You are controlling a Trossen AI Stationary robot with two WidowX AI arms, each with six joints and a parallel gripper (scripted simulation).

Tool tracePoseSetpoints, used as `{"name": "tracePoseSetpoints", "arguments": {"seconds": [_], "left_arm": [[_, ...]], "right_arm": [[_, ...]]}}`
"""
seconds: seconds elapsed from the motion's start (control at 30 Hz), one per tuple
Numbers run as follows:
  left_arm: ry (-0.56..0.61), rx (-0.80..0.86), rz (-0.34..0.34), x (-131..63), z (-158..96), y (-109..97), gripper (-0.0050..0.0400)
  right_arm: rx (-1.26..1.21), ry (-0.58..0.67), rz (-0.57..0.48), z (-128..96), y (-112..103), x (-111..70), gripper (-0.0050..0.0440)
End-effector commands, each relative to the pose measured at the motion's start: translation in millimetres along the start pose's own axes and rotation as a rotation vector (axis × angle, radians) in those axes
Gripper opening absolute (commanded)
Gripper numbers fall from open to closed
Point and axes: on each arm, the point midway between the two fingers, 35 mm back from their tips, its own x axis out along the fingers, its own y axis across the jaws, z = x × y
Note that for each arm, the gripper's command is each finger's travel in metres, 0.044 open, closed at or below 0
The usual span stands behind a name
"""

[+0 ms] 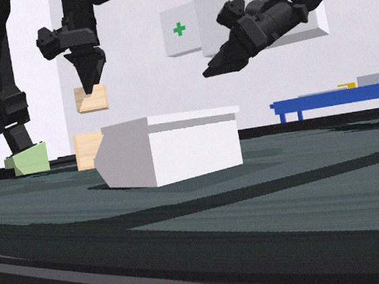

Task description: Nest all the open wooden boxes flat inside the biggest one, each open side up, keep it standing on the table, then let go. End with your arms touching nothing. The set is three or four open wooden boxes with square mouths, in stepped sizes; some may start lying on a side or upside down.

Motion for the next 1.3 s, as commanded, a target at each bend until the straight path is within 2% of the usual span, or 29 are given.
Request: {"name": "tracePoseSetpoints", "arguments": {"seconds": [0.0, 0.53, 1.27], "left_arm": [[-0.003, 0.003, -0.001, 0.8, 0.5, 0.4, 0.0000], [-0.003, 0.003, -0.001, 10.7, 0.4, 0.5, 0.0000], [-0.003, 0.003, -0.001, 35.5, 0.6, 0.4, 0.0000]], "right_arm": [[-0.046, -0.029, -0.016, 0.2, -0.9, -4.2, 0.0400], [-0.046, -0.029, -0.016, 0.2, -0.9, -4.2, 0.0400], [-0.046, -0.029, -0.016, 0.2, -0.9, -4.2, 0.0400]]}}
